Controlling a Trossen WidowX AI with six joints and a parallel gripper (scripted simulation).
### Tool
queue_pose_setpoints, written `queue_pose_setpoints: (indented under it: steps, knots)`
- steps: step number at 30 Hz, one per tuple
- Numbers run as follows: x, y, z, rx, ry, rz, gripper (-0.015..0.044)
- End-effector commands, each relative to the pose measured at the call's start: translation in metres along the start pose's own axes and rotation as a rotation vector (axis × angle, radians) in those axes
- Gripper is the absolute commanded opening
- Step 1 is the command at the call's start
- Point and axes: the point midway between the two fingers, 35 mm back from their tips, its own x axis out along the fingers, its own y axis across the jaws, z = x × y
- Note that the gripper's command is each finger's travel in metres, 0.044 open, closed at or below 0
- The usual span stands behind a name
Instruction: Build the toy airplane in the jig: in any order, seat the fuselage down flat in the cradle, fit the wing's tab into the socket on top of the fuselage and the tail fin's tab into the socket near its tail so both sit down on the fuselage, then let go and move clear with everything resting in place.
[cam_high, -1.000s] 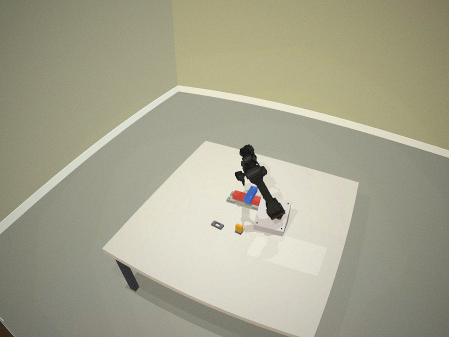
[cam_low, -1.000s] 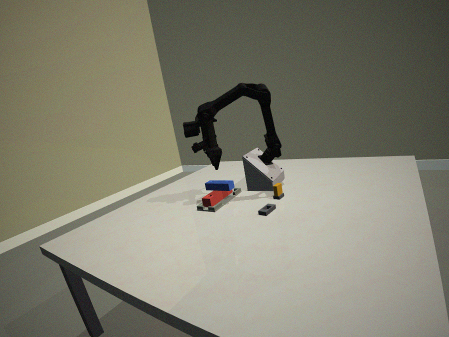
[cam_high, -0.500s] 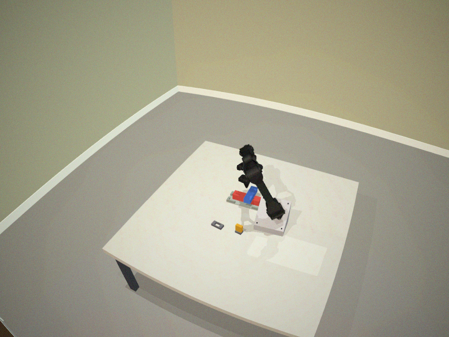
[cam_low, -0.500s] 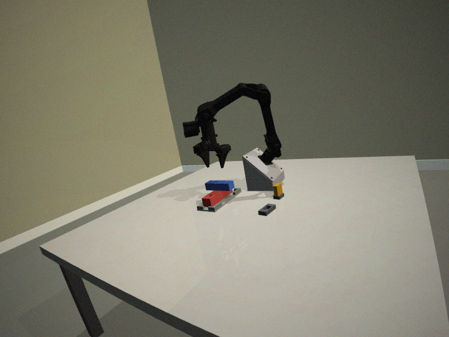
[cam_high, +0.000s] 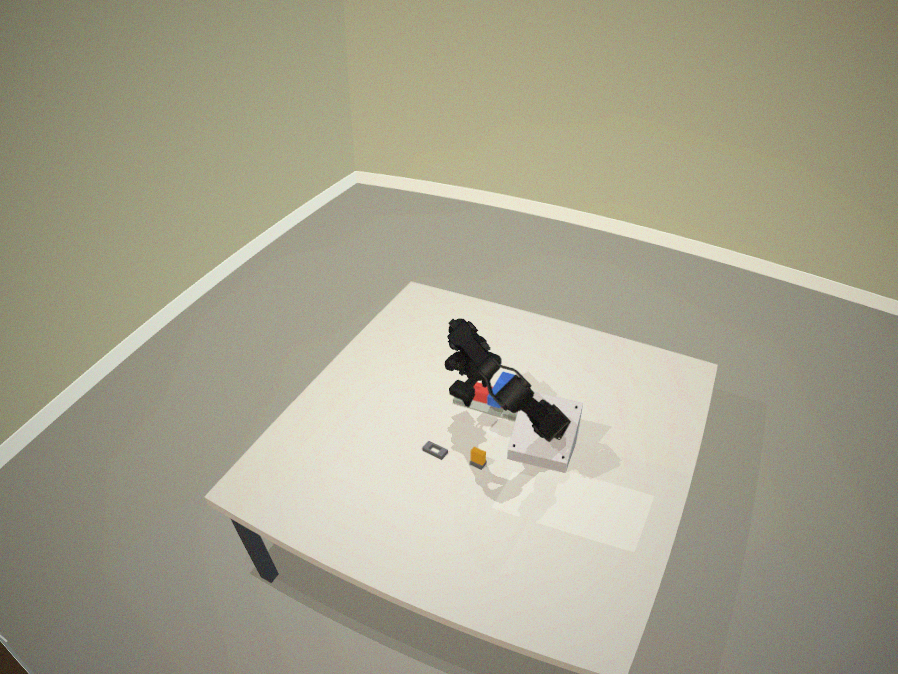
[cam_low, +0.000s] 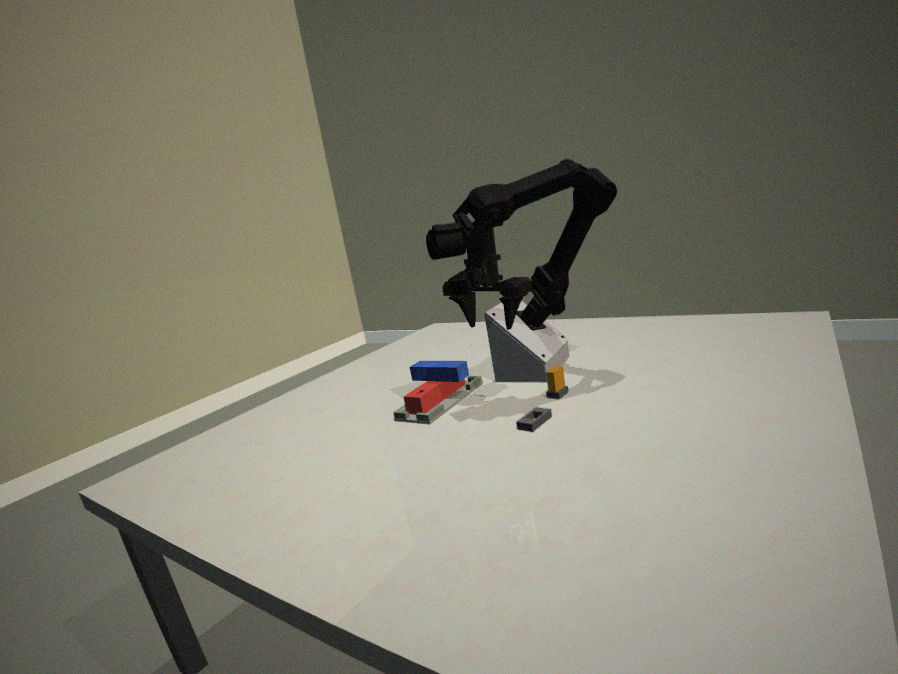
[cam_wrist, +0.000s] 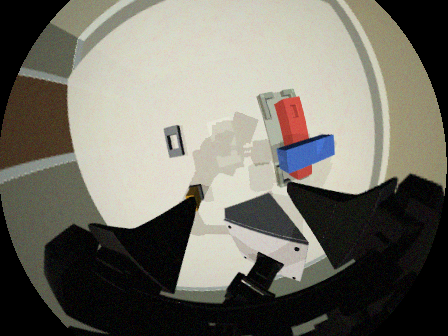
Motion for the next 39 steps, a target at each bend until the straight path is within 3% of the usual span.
queue_pose_setpoints:
  steps: [1,7,12,17,39]
  knots:
    - [0.006,0.047,-0.027,0.01,0.012,0.021,0.044]
    - [0.014,0.095,-0.067,0.0,0.023,0.045,0.044]
    - [0.016,0.095,-0.067,0.0,0.023,0.044,0.044]
    - [0.068,0.098,-0.069,-0.001,0.022,0.047,0.044]
    - [0.101,0.099,-0.068,-0.002,0.022,0.045,0.044]
